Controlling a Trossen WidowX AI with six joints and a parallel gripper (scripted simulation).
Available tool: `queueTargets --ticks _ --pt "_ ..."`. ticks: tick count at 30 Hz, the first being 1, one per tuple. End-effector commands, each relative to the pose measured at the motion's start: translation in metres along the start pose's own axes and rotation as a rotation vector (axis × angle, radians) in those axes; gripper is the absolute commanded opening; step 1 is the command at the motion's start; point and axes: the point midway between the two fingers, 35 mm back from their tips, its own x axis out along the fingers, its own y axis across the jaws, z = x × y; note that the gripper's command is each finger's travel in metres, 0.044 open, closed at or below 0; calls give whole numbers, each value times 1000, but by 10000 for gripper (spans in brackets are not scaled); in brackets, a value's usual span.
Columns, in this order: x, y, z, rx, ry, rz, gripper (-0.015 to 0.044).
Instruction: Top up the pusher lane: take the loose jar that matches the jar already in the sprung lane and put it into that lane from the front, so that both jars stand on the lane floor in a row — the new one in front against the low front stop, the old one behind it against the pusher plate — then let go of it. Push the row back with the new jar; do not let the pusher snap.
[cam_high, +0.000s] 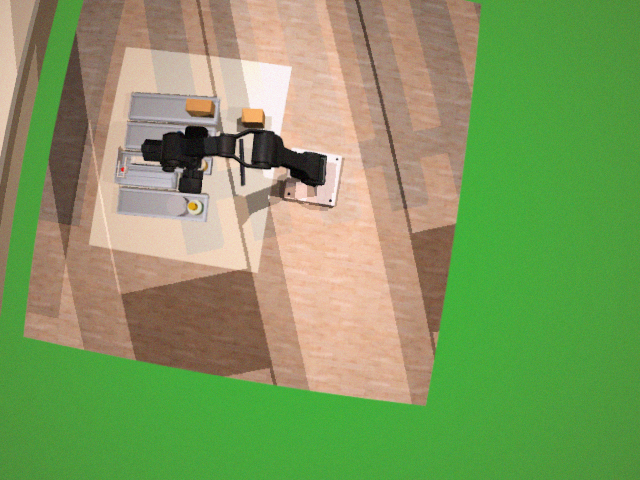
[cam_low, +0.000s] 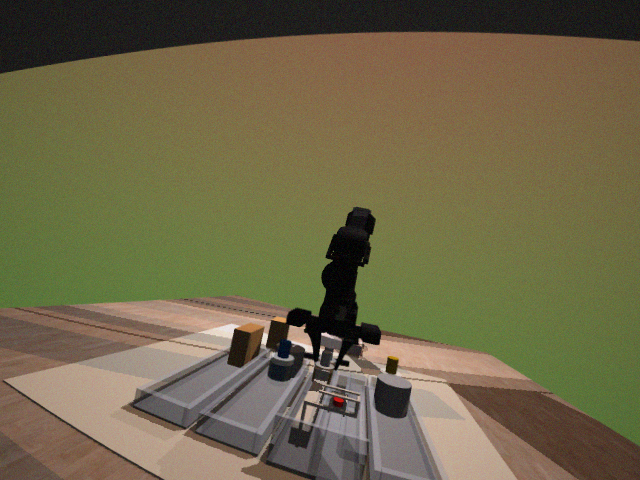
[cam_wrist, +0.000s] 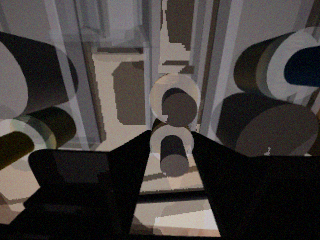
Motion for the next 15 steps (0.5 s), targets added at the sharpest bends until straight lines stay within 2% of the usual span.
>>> queueTargets --ticks 1,15 --pt "0 0 2 0 -14 -1 0" --pt "0 0 0 0 -13 -1 0"
